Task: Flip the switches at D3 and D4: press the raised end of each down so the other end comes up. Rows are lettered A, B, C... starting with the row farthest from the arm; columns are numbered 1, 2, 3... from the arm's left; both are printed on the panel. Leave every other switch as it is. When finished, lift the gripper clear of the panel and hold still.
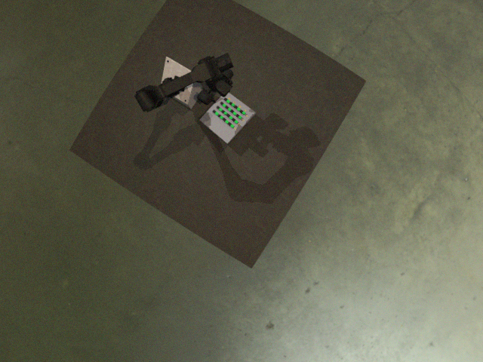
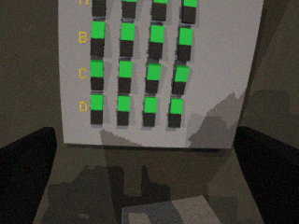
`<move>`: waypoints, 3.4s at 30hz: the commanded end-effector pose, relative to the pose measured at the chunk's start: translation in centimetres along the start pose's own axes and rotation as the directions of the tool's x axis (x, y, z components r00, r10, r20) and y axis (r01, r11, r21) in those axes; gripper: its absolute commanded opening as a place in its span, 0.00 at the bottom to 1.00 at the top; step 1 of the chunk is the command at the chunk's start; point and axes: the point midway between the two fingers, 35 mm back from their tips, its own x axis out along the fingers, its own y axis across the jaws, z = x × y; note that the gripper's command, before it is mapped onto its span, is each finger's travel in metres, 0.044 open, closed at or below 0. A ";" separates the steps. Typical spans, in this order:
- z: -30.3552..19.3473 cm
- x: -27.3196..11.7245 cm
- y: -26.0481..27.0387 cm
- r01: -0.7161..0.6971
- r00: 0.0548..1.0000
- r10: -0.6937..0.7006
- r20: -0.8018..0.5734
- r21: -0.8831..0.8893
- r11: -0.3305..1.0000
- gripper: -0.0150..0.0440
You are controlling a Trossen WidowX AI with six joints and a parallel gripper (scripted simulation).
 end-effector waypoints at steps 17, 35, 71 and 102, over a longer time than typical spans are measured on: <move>-7.0 9.5 -1.5 -0.018 1.000 0.020 -0.019 0.060 0.998 0.25; -7.1 13.0 -1.4 -0.017 1.000 0.016 0.008 0.060 0.998 0.25; -7.2 15.4 -1.4 -0.015 1.000 0.015 0.008 0.060 0.998 0.25; -7.2 15.7 -1.4 -0.015 1.000 0.015 0.008 0.060 0.998 0.25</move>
